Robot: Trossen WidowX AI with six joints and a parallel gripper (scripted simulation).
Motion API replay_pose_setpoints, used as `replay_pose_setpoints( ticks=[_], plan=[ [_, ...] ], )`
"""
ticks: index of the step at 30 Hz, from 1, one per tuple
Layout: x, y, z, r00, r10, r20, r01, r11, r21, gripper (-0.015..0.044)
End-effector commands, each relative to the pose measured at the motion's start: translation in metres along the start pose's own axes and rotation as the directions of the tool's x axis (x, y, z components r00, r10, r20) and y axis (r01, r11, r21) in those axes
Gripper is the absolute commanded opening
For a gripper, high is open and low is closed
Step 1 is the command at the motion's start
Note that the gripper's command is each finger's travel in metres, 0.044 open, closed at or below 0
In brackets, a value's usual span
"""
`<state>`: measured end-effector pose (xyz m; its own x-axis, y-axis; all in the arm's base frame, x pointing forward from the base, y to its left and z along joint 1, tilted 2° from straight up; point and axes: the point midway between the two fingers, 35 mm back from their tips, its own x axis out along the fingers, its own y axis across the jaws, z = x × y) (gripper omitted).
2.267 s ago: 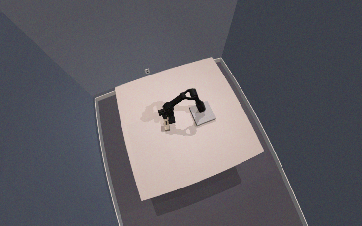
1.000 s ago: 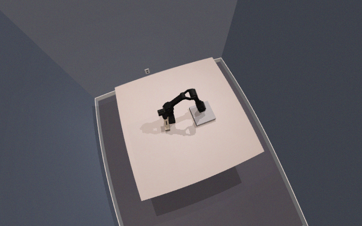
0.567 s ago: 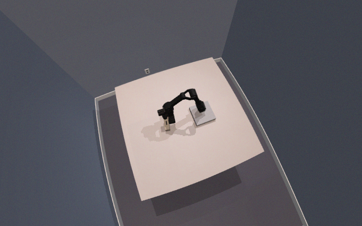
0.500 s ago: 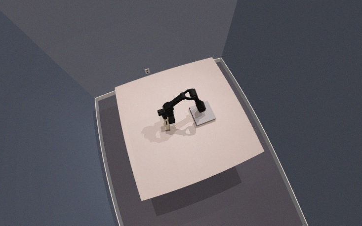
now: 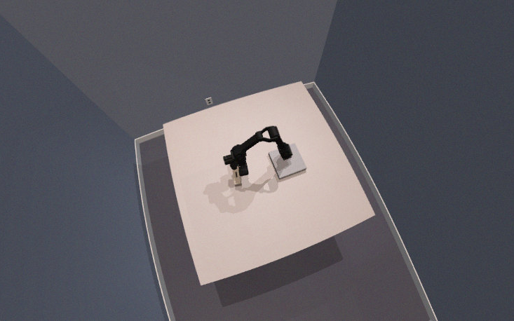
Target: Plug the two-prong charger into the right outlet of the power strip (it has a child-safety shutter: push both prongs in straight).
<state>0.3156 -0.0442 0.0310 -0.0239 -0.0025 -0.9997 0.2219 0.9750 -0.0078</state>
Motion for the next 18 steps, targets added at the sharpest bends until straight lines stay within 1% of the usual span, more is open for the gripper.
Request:
replay_pose_setpoints(
  ticks=[1,18],
  plan=[
    [-0.0016,-0.0005,0.0025,1.0,-0.004,0.006,0.004,1.0,-0.004,0.0],
    [-0.0022,-0.0005,0.0057,1.0,-0.004,0.006,0.004,1.0,-0.004,0.0]
  ],
)
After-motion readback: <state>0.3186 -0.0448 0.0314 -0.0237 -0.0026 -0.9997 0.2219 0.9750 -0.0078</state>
